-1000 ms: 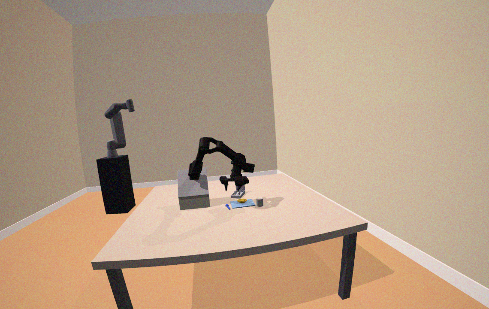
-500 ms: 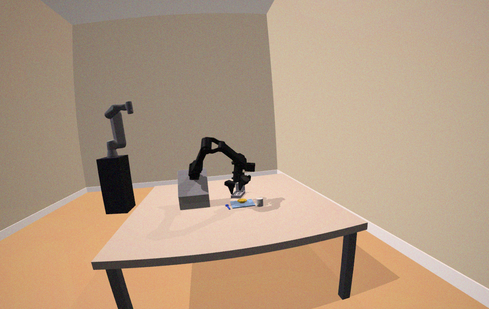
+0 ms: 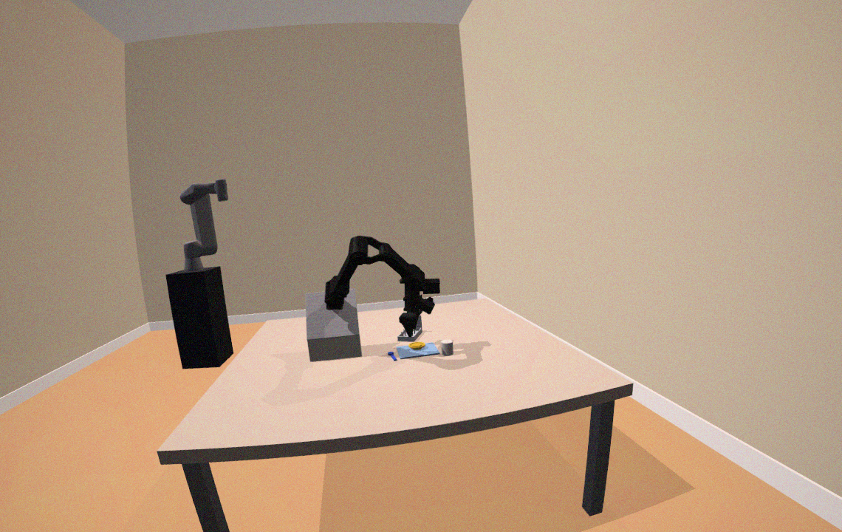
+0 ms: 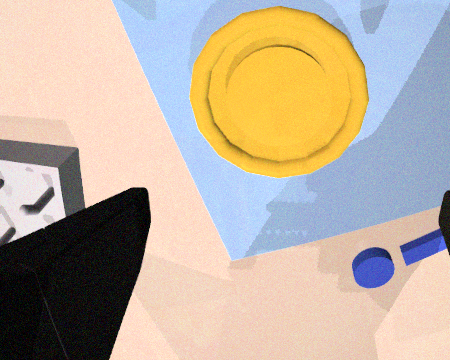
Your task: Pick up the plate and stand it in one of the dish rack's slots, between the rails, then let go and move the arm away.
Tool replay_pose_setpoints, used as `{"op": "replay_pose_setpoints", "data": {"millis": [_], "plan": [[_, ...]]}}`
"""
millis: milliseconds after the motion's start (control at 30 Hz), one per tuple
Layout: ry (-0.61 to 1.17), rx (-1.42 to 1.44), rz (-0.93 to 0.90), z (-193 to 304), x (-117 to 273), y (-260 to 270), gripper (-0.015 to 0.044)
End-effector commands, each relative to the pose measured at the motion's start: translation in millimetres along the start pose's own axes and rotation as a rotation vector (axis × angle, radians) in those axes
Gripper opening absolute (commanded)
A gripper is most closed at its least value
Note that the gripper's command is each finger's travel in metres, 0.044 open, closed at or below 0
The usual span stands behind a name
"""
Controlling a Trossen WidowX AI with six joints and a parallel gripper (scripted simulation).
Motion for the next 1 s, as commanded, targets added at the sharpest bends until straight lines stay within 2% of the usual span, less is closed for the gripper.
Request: {"op": "replay_pose_setpoints", "data": {"millis": [0,267,967], "plan": [[-0.028,0.134,0.025,-1.7,-2.5,4.1,0.04],[-0.077,0.365,0.072,-7.6,-4.0,9.5,0.04],[-0.077,0.37,0.071,-10.5,-26.1,9.6,0.04]]}}
Point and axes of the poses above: the point midway between the two fingers, 35 mm back from their tips, its own x axis back along the fingers, its own y axis across the jaws, z = x × y, the point moved 1 cm from there along x, back along the fingers, and after that the axes turned 6 degrees about -x, right-handed, at the moved point
